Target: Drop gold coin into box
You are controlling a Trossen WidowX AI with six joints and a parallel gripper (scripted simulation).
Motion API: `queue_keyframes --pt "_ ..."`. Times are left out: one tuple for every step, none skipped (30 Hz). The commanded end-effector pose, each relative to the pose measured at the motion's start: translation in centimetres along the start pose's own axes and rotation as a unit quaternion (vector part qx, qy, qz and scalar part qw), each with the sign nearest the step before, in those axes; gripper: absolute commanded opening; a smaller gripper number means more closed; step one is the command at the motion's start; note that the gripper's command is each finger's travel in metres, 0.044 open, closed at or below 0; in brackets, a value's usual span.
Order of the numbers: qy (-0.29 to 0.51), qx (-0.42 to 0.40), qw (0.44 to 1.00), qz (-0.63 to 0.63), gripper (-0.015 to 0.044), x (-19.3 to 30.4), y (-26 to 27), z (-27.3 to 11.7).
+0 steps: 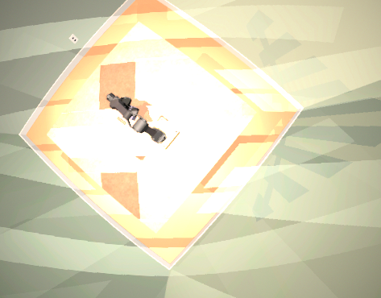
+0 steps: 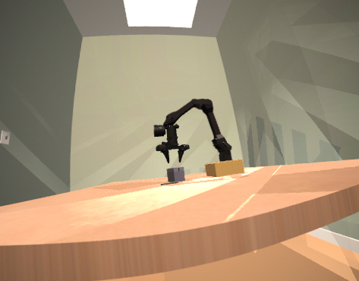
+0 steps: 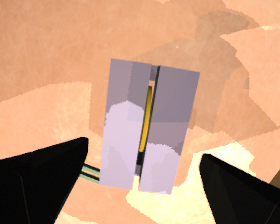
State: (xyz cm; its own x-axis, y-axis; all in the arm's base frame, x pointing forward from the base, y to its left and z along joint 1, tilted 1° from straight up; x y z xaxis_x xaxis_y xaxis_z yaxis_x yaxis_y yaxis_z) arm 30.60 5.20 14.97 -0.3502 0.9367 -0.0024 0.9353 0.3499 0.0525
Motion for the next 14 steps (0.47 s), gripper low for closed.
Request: queue_keyframes --pt "0.000 0.000 1.000 0.000 0.0423 0.0 0.0 -1.4" --pt "0.000 0.000 1.000 0.000 0.0440 0.0 -0.1 -2.6" --pt "0.000 0.001 1.000 0.000 0.0440 0.0 -0.2 -3.8" --pt "0.000 0.001 1.000 0.000 0.0440 0.1 -0.3 -4.6" --pt "0.000 0.001 1.000 0.000 0.0440 0.1 -0.4 -4.8" --pt "0.000 0.001 1.000 0.000 0.0440 0.1 -0.4 -4.8" --pt "0.000 0.001 1.000 0.000 0.0440 0.1 -0.4 -4.8" --pt "0.000 0.001 1.000 0.000 0.0440 0.1 -0.4 -4.8" --pt "0.000 0.001 1.000 0.000 0.0440 0.1 -0.4 -4.8" --pt "0.000 0.001 1.000 0.000 0.0440 0.1 -0.4 -4.8" --pt "0.000 0.001 1.000 0.000 0.0440 0.1 -0.4 -4.8" --pt "0.000 0.001 1.000 0.000 0.0440 0.1 -0.4 -4.8" --pt "0.000 0.001 1.000 0.000 0.0440 0.1 -0.4 -4.8" --pt "0.000 0.001 1.000 0.000 0.0440 0.1 -0.4 -4.8"
Point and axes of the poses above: the point midway between the two fingers, 35 mm back from their tips, its own z axis out along the fingers, its own y axis across the jaws, x = y × z, the point moved 8 cm from there along -z, back along the fingers, and after that the axes turned 7 degrees about z, right-handed, at the moved point
